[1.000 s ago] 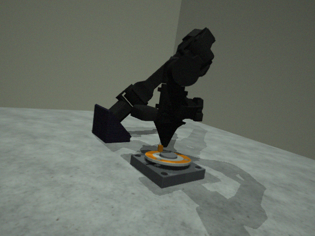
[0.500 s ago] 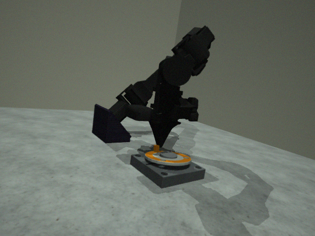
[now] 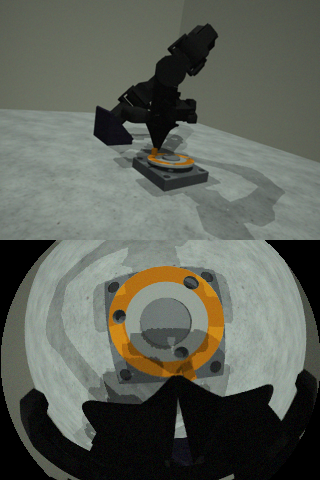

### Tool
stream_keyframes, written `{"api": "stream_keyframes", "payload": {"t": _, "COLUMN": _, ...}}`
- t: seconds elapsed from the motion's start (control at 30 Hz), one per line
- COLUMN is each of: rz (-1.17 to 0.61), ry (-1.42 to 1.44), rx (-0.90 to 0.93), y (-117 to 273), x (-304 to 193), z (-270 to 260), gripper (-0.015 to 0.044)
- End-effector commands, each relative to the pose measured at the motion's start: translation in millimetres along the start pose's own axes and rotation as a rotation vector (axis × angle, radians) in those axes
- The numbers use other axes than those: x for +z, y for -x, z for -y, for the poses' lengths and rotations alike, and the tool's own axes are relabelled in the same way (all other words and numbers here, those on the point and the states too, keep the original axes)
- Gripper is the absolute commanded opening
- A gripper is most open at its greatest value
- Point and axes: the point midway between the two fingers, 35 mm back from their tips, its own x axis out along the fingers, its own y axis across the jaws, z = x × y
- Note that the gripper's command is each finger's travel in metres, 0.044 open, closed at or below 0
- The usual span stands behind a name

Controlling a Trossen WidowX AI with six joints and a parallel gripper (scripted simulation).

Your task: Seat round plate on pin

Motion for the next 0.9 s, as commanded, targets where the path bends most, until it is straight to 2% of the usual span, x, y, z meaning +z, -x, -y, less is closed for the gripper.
{"api": "stream_keyframes", "payload": {"t": 0.0, "rz": -0.003, "ry": 0.004, "rx": -0.008, "y": -0.4, "x": 1.4, "z": 8.0, "gripper": 0.0}}
{"api": "stream_keyframes", "payload": {"t": 0.87, "rz": -0.002, "ry": 0.005, "rx": -0.01, "y": 3.2, "x": 21.6, "z": 36.1, "gripper": 0.0}}
